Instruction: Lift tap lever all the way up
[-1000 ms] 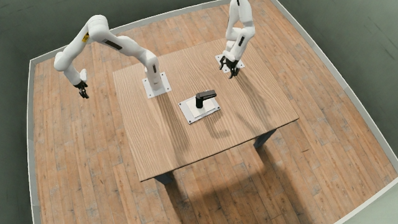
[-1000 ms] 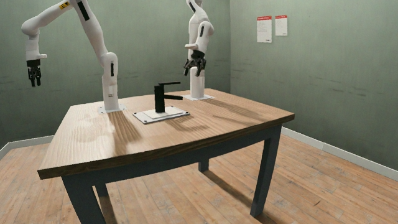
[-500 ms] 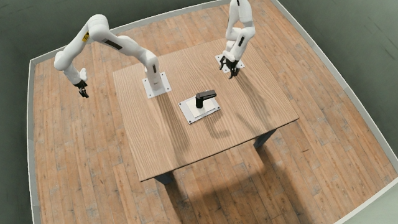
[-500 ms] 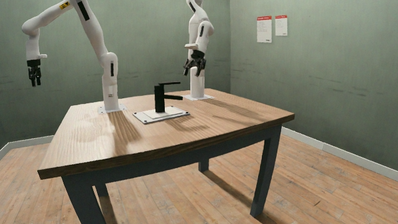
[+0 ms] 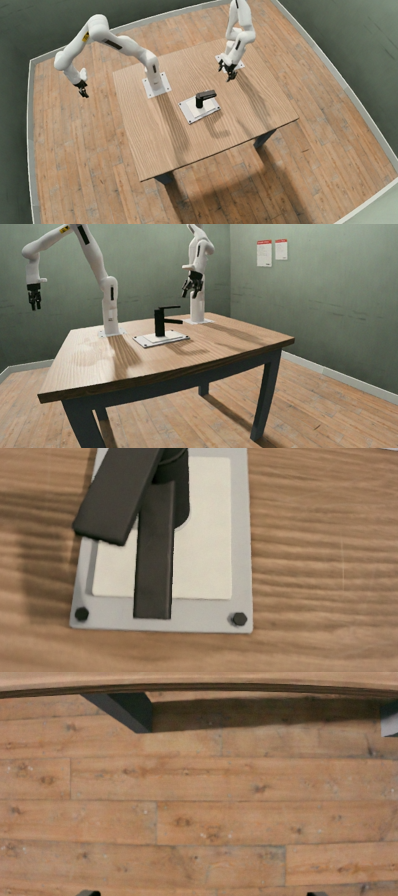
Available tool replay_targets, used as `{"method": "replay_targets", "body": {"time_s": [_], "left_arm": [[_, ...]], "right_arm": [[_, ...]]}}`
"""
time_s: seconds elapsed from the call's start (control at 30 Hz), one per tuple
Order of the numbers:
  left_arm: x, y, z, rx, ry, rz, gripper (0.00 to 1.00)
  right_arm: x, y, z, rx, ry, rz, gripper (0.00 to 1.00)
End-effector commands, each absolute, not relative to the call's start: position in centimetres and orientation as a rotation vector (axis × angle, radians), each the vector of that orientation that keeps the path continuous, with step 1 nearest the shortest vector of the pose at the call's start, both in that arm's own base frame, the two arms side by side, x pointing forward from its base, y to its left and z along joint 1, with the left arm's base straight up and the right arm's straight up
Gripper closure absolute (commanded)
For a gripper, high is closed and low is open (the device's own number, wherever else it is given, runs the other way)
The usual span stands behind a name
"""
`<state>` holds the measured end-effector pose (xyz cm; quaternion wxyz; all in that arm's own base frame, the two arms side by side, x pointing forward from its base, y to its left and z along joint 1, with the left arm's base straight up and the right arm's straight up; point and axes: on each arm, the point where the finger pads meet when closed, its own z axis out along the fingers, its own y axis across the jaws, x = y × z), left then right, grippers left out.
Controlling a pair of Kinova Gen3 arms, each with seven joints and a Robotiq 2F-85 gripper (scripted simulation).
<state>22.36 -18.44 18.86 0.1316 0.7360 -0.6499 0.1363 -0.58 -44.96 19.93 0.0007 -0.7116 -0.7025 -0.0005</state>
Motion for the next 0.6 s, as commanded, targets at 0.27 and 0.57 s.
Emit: {"method": "replay_targets", "body": {"time_s": [0.27,0.57], "left_arm": [[25.9,-23.7,21.4,2.041,-2.17,0.127,0.002],[28.3,-27.7,23.4,2.052,-2.335,0.016,0.002]], "right_arm": [[-0.6,-45.0,20.0,-2.236,-2.207,0.0,0.002],[-0.6,-45.0,20.0,-2.236,-2.207,0.0,0.002]]}}
